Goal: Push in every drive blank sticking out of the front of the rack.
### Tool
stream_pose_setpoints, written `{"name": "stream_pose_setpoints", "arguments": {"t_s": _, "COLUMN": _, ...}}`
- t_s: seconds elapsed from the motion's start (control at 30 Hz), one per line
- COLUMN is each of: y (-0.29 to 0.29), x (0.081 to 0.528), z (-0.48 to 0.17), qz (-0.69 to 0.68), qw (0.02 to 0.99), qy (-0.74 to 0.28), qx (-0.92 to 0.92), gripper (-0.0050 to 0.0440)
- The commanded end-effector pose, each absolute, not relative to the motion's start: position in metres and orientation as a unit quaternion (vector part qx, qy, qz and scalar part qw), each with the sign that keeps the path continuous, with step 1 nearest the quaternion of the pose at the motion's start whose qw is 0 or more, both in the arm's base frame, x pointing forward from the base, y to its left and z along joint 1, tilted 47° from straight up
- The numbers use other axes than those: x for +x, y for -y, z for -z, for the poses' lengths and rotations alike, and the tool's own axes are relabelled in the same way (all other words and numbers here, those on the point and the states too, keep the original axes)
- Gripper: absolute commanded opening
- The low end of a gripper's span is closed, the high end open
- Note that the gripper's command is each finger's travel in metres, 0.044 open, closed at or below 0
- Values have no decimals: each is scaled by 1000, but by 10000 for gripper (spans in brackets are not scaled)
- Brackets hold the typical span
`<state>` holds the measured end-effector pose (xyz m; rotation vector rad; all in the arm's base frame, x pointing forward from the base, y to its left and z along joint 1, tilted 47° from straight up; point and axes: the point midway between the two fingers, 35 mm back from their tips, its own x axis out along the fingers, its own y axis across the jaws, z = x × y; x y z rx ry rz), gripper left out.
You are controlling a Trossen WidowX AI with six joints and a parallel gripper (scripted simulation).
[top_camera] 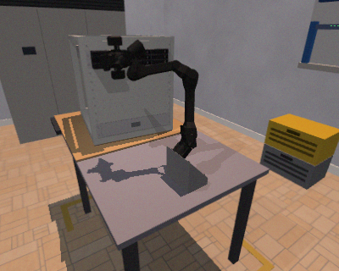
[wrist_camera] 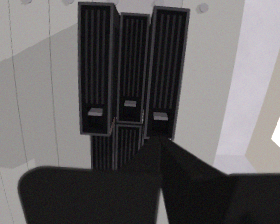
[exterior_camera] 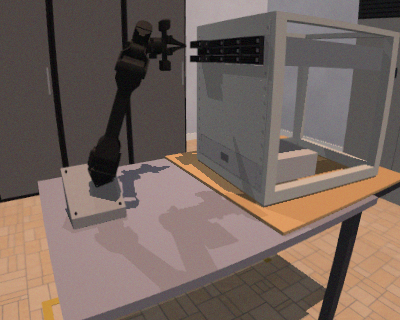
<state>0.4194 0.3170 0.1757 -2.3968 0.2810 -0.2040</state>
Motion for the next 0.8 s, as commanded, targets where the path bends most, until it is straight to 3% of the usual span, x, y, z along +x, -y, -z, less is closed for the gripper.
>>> {"name": "stream_pose_setpoints", "arguments": {"t_s": 0.0, "y": -331, "x": 427, "z": -177, "qz": 85, "qw": 360, "qy": -107, "qx": -923, "gripper": -50}}
{"name": "stream_pose_setpoints", "arguments": {"t_s": 0.63, "y": -344, "x": 436, "z": -166, "qz": 85, "qw": 360, "qy": -107, "qx": -923, "gripper": -50}}
{"name": "stream_pose_setpoints", "arguments": {"t_s": 0.77, "y": -338, "x": 459, "z": -168, "qz": 85, "qw": 360, "qy": -107, "qx": -923, "gripper": -50}}
